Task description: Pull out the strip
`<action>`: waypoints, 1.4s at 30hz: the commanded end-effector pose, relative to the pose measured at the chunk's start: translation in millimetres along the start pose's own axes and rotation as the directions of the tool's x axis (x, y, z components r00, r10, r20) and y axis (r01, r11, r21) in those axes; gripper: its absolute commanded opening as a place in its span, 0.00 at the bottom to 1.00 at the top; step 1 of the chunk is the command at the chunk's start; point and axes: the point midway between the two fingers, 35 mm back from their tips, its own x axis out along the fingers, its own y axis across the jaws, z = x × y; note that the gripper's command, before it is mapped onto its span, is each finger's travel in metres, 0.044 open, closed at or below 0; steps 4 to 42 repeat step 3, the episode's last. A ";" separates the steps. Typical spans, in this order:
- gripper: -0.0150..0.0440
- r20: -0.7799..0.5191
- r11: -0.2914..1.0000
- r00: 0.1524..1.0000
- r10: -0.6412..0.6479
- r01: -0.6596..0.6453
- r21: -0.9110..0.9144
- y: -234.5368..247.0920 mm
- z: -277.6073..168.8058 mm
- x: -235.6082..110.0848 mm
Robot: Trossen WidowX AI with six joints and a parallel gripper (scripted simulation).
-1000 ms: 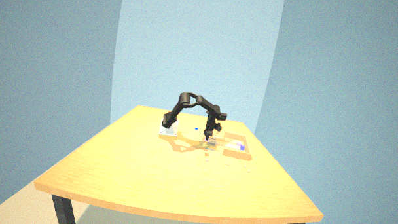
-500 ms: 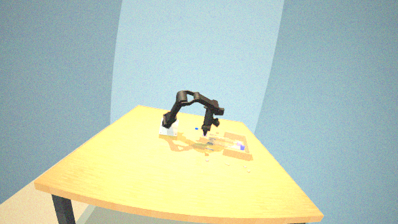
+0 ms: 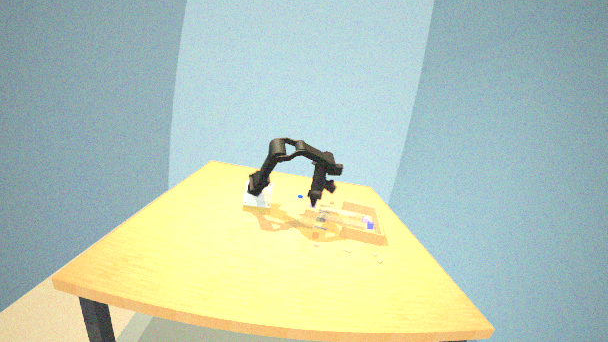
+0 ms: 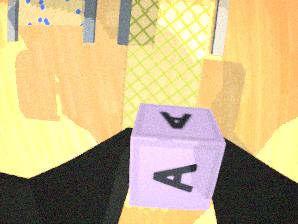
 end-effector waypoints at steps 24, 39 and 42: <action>0.25 -0.003 1.000 1.000 0.005 -0.005 0.007 0.3 -0.3 -0.5; 0.25 -0.003 1.000 1.000 0.005 -0.005 0.007 0.3 -0.3 -0.5; 0.25 -0.003 1.000 1.000 0.005 -0.005 0.007 0.3 -0.3 -0.5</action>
